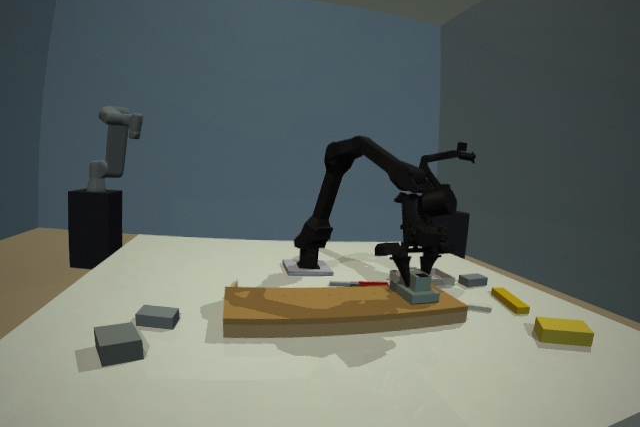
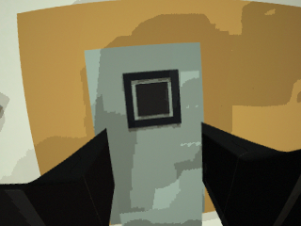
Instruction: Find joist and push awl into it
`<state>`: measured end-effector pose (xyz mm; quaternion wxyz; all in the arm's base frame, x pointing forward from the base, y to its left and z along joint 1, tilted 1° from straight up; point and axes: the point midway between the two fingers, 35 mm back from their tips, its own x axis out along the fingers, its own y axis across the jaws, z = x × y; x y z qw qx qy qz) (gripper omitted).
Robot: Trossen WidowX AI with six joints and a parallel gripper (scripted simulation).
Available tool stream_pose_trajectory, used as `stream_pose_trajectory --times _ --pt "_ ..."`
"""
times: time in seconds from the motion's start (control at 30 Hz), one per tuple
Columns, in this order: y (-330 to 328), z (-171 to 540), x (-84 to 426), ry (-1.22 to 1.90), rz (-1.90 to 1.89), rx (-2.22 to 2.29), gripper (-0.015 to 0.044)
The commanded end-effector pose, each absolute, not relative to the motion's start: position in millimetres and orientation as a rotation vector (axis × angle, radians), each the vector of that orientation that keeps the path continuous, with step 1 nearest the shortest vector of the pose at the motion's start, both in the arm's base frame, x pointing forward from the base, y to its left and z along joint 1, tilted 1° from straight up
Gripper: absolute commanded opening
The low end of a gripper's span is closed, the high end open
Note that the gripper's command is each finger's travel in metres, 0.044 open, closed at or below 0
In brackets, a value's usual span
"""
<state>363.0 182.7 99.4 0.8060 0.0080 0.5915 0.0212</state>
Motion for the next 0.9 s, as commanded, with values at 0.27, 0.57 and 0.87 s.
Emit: stream_pose_trajectory --times 0.27,0.57,0.87 --pt "208.8 100.7 362.0 1.266 0.051 0.016 0.0000" --pt "208.2 99.9 361.8 1.269 0.044 0.020 0.0000" --pt "172.5 98.3 362.6 1.268 0.042 0.017 0.0000"
